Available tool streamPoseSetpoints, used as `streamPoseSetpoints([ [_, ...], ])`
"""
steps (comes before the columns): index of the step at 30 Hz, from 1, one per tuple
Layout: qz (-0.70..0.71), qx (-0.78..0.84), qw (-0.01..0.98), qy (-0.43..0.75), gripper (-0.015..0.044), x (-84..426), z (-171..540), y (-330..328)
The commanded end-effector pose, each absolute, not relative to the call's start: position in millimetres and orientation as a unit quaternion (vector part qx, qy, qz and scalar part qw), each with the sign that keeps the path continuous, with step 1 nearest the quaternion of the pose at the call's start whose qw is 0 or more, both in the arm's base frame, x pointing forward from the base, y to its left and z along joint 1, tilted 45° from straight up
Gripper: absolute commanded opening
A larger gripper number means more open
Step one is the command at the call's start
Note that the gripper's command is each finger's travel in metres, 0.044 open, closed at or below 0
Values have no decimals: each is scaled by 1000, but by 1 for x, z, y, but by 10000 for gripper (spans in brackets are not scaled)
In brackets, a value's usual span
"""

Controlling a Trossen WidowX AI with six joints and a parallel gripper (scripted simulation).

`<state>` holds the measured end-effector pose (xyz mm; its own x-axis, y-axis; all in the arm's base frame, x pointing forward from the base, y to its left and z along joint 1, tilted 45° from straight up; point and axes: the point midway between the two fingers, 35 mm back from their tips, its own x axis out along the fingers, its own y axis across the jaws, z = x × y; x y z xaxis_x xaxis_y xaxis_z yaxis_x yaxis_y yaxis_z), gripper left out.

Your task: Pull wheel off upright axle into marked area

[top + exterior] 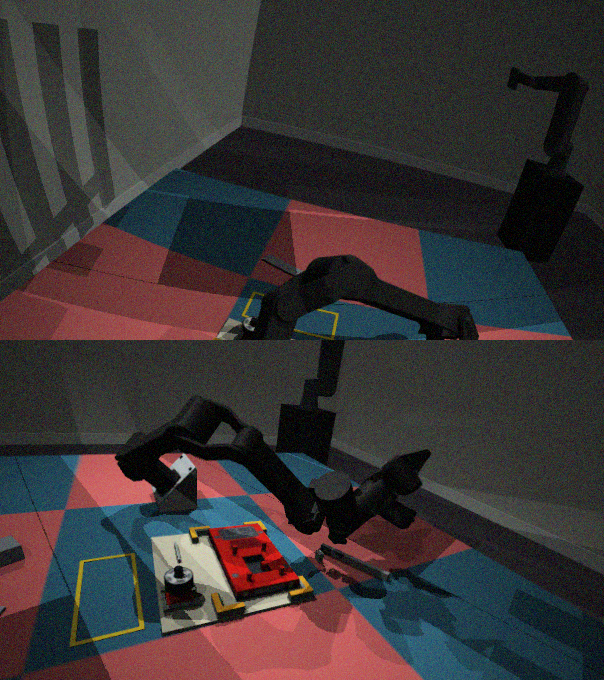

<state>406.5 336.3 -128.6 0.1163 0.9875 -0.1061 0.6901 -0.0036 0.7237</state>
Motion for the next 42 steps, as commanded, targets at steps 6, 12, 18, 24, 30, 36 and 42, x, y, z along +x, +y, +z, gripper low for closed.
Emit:
streamPoseSetpoints([
  [6, 188, 683, 371, 600, 300, 431, -127, 333],
  [12, 132, 684, 434, 571, 300, 459, -125, 323],
  [18, 71, 667, 502, 546, 300, 481, -123, 307],
  [24, 7, 630, 569, 528, 300, 495, -119, 284],
  [30, -58, 574, 631, 518, 300, 500, -112, 256],
  [36, -119, 498, 685, 519, 300, 496, -101, 224],
  [42, -174, 404, 726, 528, 300, 484, -84, 190],
])
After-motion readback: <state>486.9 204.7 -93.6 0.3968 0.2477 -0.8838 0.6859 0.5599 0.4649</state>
